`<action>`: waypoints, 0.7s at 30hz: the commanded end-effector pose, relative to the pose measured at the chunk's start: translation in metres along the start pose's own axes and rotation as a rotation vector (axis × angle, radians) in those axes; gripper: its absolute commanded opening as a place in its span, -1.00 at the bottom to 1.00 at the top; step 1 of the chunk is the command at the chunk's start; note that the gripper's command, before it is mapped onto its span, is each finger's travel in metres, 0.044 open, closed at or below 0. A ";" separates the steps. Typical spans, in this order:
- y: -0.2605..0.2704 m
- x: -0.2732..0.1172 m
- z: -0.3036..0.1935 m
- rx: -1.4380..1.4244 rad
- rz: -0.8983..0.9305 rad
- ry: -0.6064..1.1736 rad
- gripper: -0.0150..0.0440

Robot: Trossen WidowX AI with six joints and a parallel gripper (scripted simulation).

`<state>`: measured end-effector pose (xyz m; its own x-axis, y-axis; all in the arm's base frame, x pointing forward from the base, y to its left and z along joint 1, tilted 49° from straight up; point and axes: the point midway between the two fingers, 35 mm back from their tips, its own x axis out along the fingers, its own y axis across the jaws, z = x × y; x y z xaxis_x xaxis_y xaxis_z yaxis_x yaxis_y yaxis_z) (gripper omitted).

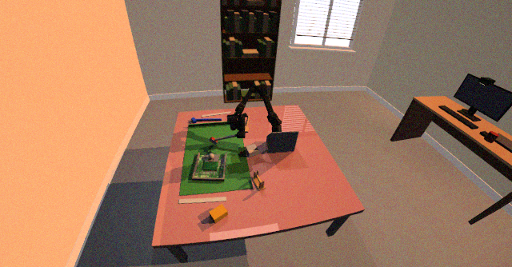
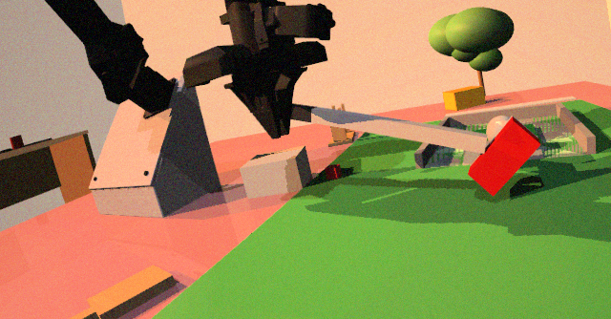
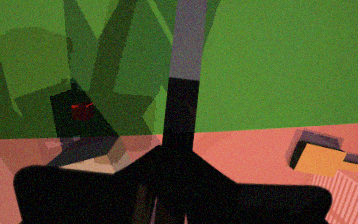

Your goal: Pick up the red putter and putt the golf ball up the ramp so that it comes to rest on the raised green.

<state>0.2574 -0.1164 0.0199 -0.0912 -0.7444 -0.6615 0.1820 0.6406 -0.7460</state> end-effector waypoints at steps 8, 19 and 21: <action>0.002 -0.050 0.002 0.007 0.000 -0.014 -0.49; 0.003 -0.041 0.001 -0.005 -0.006 -0.008 -0.49; 0.003 -0.041 0.001 -0.005 -0.006 -0.008 -0.49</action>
<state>0.2627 -0.0840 0.0461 -0.0858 -0.7493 -0.6566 0.1792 0.6367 -0.7500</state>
